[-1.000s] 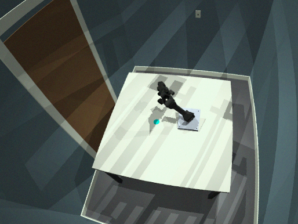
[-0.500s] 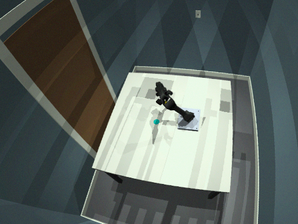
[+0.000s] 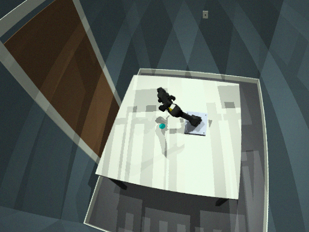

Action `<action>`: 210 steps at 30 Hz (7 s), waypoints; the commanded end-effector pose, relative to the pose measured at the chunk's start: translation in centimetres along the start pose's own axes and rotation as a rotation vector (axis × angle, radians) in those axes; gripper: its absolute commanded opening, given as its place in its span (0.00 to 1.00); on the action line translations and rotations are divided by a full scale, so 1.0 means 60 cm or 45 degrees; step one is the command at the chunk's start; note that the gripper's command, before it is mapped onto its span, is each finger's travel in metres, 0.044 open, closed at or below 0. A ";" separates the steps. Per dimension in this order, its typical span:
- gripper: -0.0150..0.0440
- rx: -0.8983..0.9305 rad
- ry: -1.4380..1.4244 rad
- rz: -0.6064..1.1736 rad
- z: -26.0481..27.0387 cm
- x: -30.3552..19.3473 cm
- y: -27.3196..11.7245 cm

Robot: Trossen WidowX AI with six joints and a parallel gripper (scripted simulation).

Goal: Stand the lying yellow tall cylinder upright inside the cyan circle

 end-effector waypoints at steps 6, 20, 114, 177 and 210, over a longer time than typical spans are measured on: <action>0.43 0.003 -0.038 -0.010 0.039 0.003 -0.007; 0.43 0.005 -0.073 -0.009 0.101 0.004 -0.014; 0.43 -0.350 -0.217 -0.309 0.205 -0.019 0.063; 0.43 -0.517 -0.252 -0.788 0.207 -0.045 0.116; 0.43 -0.503 -0.241 -1.076 0.212 -0.071 0.131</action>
Point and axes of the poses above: the point midway between the two fingers, 35 mm back from their tips, its own y axis out along the fingers, its own z axis across the jaws, x = y × z, the point moved 8 cm from there along -y, back along the fingers, and after that the axes turned 4 degrees about -y, right-handed, at the moved point
